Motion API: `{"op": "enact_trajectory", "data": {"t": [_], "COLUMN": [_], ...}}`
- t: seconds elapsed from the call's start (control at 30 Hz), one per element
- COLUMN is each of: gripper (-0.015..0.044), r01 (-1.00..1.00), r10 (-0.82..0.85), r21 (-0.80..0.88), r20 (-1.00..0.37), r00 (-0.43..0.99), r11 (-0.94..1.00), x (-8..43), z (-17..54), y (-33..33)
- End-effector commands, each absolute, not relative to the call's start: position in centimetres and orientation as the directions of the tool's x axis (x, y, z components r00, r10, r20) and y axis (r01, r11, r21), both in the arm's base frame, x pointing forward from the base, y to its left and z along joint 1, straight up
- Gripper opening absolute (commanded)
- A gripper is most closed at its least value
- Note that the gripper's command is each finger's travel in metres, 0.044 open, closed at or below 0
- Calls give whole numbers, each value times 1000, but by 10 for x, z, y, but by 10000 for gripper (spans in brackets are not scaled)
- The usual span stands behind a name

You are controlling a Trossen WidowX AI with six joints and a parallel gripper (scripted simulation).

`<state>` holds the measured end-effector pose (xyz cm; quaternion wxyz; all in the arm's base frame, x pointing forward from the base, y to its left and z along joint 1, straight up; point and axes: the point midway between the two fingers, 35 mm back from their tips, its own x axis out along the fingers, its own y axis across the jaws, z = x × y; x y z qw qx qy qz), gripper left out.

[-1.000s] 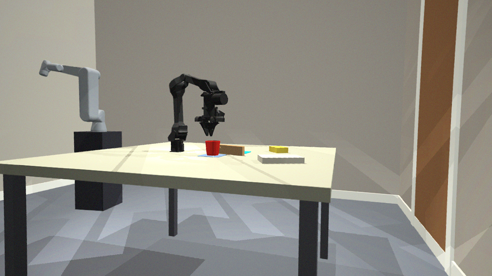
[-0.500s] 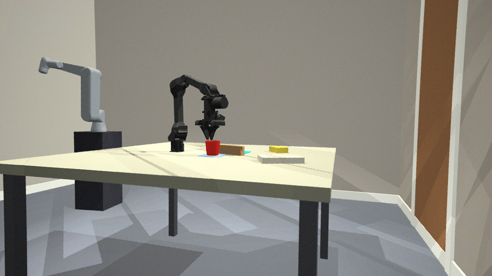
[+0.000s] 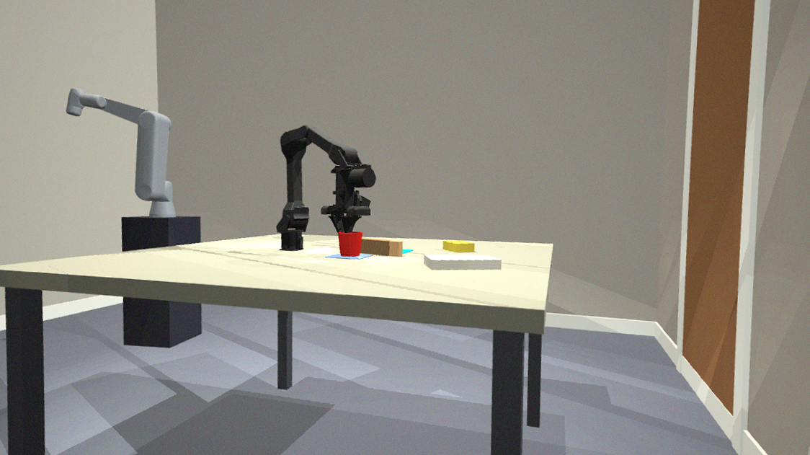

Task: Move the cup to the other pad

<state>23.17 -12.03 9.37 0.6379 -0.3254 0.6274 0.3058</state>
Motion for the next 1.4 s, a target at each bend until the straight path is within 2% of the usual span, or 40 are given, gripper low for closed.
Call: {"op": "enact_trajectory", "data": {"t": [0.0, 0.53, 0.63, 0.97, 1.37], "gripper": [148, 148, 69, 2, 0], "r01": [-801, -801, -799, -799, -799], "r10": [-11, -11, -17, -17, -15], "r21": [-24, -24, -28, -28, -28], "r20": [-1000, -1000, -1000, -1000, -1000], "r00": [22, 22, 23, 23, 23], "r11": [598, 598, 601, 601, 600], "x": [230, 229, 230, 230, 231], "z": [85, 73, 75, 75, 93], "y": [-119, -118, -119, -119, -120]}}
